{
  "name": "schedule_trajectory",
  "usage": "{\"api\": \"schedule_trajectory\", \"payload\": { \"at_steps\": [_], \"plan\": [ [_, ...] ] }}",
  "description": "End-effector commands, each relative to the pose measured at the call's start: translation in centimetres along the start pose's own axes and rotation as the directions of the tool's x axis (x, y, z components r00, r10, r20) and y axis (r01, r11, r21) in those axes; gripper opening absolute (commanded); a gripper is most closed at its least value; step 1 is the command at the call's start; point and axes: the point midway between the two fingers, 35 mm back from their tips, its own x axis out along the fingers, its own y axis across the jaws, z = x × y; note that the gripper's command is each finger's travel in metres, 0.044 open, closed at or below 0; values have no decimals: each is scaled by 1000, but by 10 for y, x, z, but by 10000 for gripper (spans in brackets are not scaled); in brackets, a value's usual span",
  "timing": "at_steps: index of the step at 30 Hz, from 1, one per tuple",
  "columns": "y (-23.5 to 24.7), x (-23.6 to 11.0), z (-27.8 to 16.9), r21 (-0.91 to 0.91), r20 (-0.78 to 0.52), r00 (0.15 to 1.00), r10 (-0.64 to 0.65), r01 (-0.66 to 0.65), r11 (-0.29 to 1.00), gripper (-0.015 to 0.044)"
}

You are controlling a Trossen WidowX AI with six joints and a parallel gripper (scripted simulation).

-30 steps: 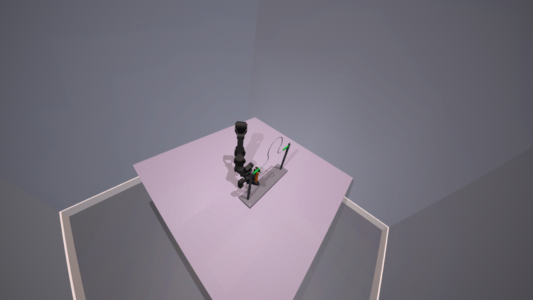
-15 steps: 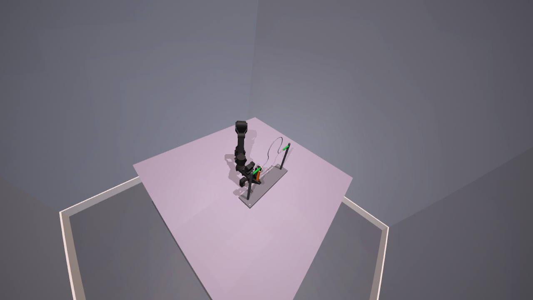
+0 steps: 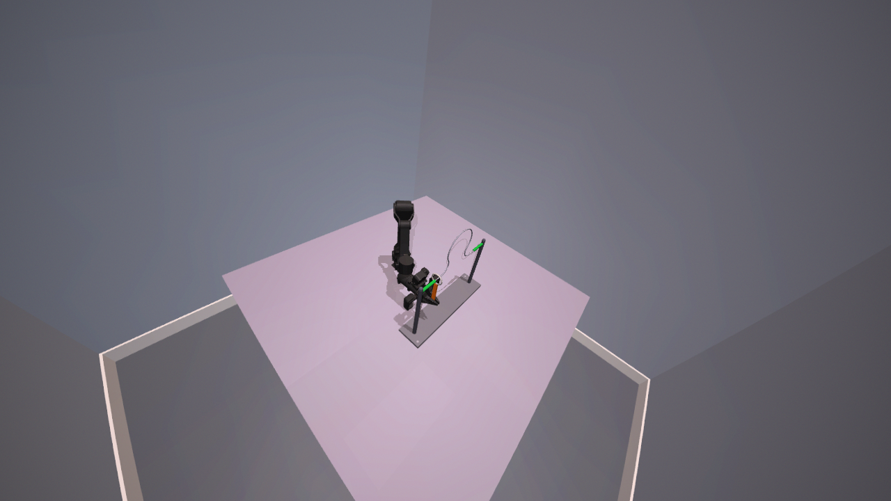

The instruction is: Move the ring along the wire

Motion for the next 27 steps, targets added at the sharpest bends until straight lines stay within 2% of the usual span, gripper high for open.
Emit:
{"api": "schedule_trajectory", "payload": {
  "at_steps": [1,15,27],
  "plan": [
    [7,-1,-2,22,-5,1000,-3,3,1000,-150],
    [34,-1,-1,133,-5,1000,-2,2,991,-150],
    [70,-1,8,343,-4,1000,-1,2,939,-150]
  ]
}}
